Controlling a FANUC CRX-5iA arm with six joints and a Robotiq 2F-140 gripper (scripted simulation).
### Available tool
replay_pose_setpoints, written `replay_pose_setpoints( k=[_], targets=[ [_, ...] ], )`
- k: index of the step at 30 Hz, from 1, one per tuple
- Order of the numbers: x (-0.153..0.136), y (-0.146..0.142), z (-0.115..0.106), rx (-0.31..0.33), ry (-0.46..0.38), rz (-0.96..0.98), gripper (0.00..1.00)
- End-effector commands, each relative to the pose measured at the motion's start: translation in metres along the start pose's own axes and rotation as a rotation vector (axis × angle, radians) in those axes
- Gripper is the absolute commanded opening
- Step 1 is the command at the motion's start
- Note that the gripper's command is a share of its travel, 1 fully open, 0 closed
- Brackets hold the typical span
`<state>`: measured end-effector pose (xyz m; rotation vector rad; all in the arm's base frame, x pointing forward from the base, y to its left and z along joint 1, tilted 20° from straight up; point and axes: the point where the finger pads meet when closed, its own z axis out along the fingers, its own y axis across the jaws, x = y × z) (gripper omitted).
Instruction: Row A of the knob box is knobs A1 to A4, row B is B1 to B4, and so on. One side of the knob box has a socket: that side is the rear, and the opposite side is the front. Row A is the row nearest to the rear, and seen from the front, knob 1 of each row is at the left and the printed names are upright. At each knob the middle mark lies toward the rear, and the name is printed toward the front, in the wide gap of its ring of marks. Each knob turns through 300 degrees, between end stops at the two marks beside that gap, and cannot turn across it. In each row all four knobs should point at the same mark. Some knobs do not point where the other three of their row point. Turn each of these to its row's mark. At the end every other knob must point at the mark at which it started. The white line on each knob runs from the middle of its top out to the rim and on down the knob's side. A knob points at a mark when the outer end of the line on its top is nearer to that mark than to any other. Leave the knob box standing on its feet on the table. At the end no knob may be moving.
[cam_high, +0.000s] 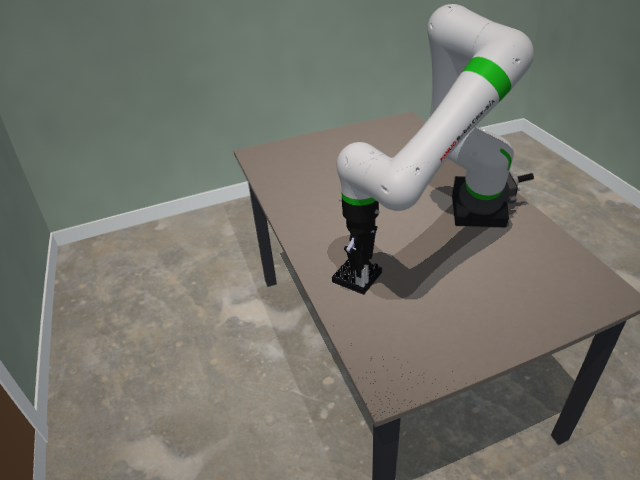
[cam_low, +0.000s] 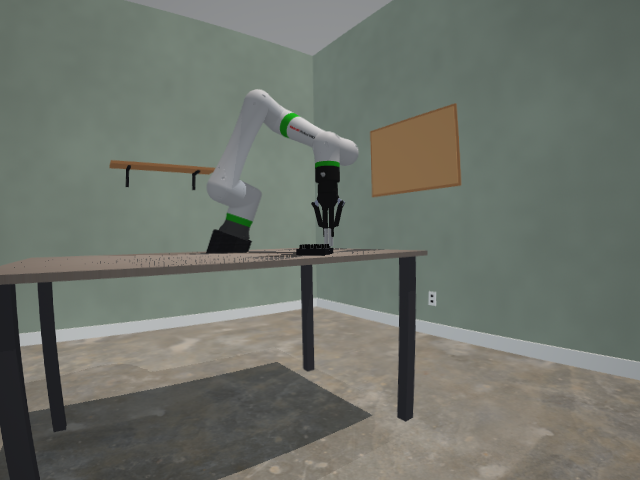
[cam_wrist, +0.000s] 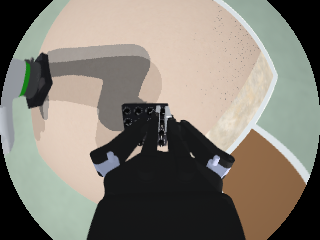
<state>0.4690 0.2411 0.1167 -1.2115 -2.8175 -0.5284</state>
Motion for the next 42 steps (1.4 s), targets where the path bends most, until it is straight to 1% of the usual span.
replay_pose_setpoints(
  k=[1,3,4,28,33,39,42],
  targets=[
    [0.0,0.0,0.0,0.0,0.0,0.0,0.05],
    [0.0,0.0,0.0,0.0,0.0,0.0,0.05],
    [0.0,0.0,0.0,0.0,0.0,0.0,0.12],
    [0.0,0.0,-0.001,0.0,0.0,0.0,0.12],
    [0.0,0.0,-0.008,0.0,0.0,0.0,0.12],
    [0.0,0.0,-0.025,0.0,0.0,0.0,0.12],
    [0.0,0.0,-0.028,0.0,0.0,0.0,0.12]
  ],
)
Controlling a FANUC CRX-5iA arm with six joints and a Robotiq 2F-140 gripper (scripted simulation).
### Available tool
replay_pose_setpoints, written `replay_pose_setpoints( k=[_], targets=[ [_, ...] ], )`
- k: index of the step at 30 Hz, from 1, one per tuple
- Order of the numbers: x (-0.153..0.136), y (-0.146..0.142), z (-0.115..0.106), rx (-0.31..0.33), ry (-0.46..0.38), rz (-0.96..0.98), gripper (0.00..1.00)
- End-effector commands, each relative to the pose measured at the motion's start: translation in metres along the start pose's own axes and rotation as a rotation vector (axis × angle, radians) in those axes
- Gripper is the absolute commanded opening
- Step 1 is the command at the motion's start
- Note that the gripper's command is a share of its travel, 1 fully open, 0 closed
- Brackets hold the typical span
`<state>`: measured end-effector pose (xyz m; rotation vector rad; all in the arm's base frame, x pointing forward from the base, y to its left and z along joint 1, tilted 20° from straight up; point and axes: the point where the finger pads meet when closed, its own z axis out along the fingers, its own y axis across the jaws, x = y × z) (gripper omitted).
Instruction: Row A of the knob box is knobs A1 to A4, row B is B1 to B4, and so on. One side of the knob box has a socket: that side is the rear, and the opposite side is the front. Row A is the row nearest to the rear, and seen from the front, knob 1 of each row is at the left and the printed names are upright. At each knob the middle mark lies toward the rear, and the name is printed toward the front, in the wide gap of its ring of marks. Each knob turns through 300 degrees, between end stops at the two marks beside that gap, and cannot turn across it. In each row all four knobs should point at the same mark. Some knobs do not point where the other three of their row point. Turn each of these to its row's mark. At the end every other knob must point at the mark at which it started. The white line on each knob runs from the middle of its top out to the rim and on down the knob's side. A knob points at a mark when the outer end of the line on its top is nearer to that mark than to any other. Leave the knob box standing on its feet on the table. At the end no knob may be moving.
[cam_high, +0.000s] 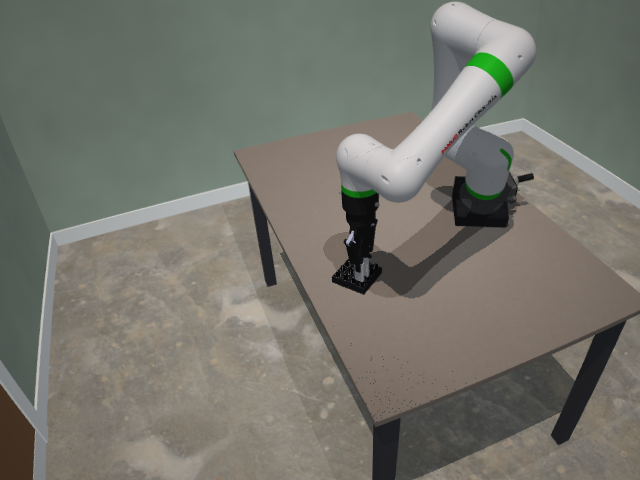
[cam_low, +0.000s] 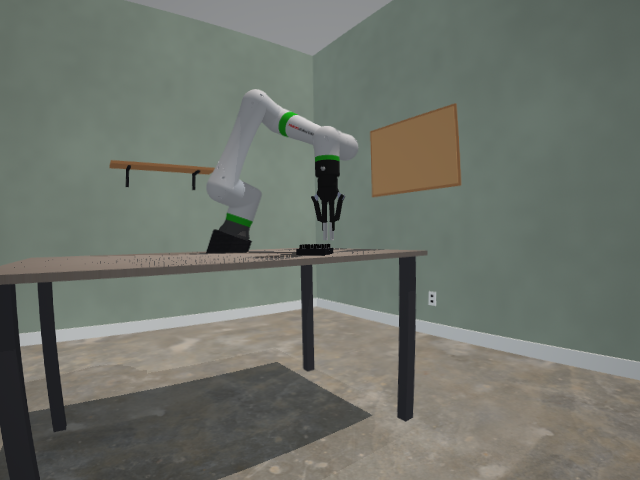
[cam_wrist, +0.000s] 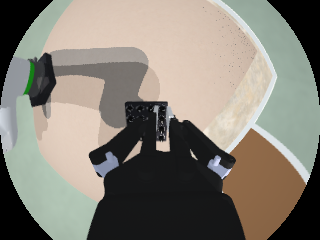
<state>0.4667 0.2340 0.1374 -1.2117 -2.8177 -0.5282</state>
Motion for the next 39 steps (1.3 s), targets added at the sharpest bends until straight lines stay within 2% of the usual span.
replay_pose_setpoints(
  k=[1,7,25,33,39],
  targets=[
    [0.0,0.0,-0.008,0.0,0.0,0.0,0.12],
    [0.0,0.0,-0.016,0.0,0.0,0.0,0.12],
    [0.0,0.0,-0.016,0.0,0.0,-0.019,0.12],
    [0.0,0.0,-0.017,0.0,0.0,-0.173,0.12],
    [0.0,0.0,-0.019,0.0,0.0,-0.371,0.12]
  ],
)
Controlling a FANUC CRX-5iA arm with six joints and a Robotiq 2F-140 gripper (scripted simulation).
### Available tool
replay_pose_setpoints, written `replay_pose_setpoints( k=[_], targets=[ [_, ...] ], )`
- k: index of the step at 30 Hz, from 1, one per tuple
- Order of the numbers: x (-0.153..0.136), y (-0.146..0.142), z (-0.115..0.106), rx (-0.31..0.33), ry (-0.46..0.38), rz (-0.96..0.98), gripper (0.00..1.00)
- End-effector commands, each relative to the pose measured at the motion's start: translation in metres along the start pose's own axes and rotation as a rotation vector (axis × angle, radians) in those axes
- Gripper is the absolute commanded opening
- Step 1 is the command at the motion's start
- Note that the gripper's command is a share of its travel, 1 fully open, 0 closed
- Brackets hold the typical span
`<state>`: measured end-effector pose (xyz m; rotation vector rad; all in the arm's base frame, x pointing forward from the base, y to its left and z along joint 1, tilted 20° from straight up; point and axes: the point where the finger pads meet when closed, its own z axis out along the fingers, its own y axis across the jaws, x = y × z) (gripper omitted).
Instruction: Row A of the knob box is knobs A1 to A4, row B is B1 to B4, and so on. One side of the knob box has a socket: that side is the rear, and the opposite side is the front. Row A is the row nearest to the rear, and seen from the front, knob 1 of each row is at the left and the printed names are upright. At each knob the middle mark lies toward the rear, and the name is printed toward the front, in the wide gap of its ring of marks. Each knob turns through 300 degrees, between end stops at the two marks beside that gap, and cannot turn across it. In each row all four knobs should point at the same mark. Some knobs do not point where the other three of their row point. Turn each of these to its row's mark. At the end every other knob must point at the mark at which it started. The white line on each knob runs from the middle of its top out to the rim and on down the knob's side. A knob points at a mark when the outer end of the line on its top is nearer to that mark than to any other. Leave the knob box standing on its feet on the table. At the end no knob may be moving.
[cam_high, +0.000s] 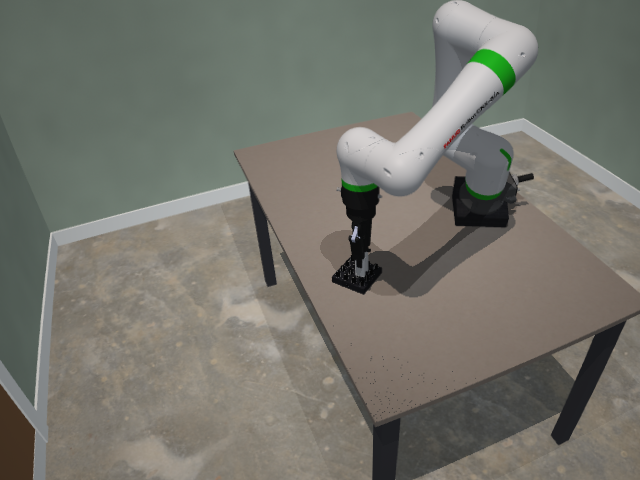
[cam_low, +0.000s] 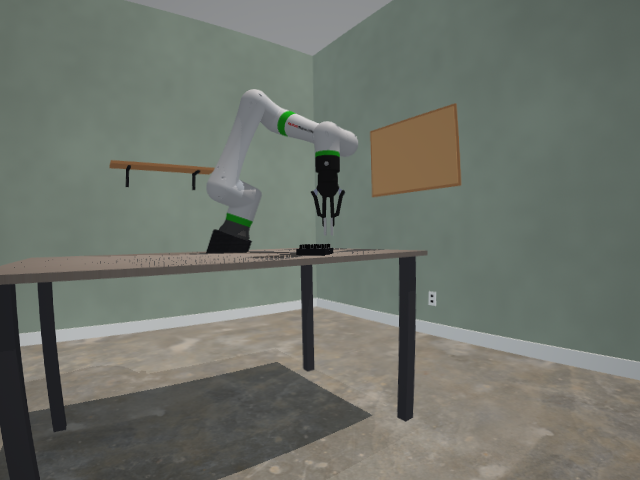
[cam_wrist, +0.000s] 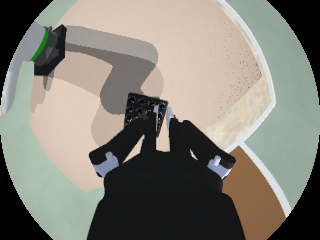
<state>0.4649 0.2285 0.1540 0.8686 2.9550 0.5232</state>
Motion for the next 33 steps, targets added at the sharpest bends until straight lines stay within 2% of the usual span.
replay_pose_setpoints(
  k=[1,9,11,12,26,28,29,33],
  targets=[
    [-0.0002,0.0001,-0.0011,-0.005,0.007,-0.156,0.12],
    [-0.0002,0.0001,-0.0025,-0.005,0.006,-0.367,0.12],
    [-0.0002,0.0001,-0.0025,-0.005,0.006,-0.367,0.12],
    [-0.0002,0.0001,-0.003,-0.006,0.006,-0.445,0.12],
    [-0.0003,0.0001,-0.0053,-0.007,0.005,-0.803,0.12],
    [-0.0003,0.0001,-0.0053,-0.007,0.005,-0.803,0.12],
    [-0.0003,0.0001,-0.0058,-0.007,0.005,-0.88,0.12],
    [-0.0003,0.0001,-0.0064,-0.007,0.005,-0.975,0.12]
  ],
)
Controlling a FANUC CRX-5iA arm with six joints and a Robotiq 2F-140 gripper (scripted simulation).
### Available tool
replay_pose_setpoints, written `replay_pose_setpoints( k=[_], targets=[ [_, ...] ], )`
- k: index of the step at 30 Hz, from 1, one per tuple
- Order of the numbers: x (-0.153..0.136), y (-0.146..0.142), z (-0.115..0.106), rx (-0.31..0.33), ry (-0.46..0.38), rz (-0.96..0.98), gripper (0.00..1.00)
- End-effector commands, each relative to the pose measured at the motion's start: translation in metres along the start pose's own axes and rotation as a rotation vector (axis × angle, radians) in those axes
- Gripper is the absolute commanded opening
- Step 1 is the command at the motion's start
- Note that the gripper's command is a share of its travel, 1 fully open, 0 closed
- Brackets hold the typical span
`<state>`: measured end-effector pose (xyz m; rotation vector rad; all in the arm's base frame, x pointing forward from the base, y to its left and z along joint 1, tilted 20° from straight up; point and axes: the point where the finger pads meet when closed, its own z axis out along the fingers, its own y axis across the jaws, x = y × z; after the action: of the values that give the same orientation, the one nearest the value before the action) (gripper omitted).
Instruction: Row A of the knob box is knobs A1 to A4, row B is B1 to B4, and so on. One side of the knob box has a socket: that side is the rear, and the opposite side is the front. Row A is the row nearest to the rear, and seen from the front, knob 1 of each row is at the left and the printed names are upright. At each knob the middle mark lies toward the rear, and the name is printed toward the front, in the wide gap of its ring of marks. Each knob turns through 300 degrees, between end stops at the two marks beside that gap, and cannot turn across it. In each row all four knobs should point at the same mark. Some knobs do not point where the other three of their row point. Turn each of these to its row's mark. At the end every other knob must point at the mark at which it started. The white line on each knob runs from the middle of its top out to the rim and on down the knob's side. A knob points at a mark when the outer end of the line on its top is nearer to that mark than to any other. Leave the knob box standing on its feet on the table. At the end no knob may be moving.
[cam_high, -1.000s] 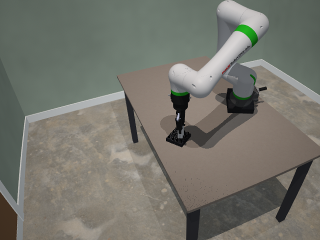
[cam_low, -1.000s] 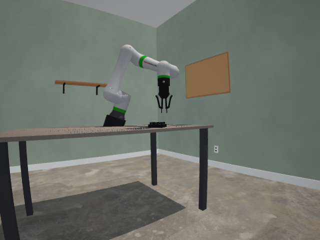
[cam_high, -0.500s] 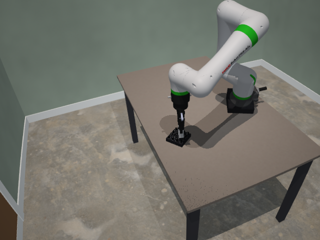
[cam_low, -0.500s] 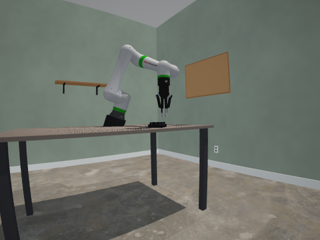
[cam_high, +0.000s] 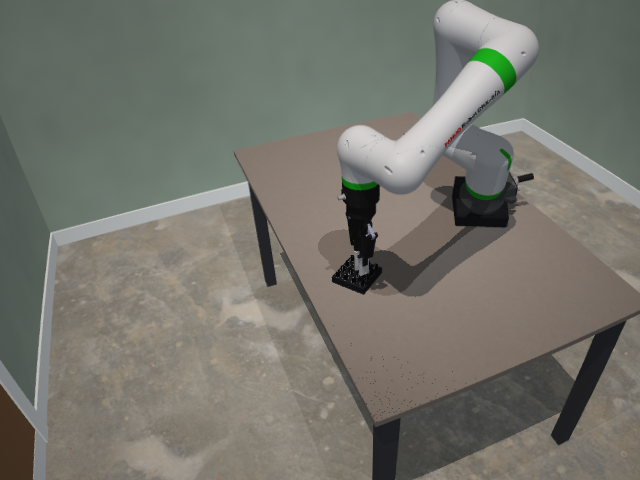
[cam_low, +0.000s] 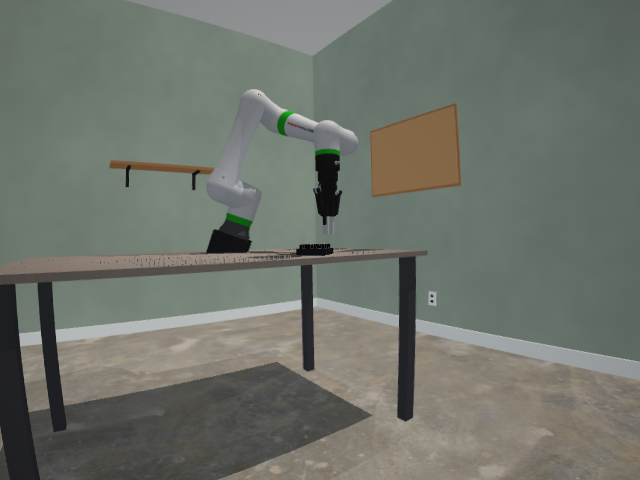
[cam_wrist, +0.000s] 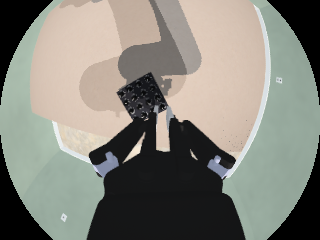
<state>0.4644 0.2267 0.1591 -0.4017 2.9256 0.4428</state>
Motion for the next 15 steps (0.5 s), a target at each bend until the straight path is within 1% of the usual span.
replay_pose_setpoints(
  k=[1,10,12,13,15],
  targets=[
    [-0.0002,-0.0001,-0.0011,-0.011,0.003,-0.156,0.12],
    [-0.0002,-0.0001,-0.0027,-0.012,0.001,-0.392,0.12],
    [-0.0002,-0.0001,-0.0027,-0.012,0.001,-0.392,0.12],
    [-0.0002,-0.0001,-0.0031,-0.012,0.001,-0.47,0.12],
    [-0.0002,-0.0001,-0.0034,-0.012,0.0,-0.515,0.12]
  ],
)
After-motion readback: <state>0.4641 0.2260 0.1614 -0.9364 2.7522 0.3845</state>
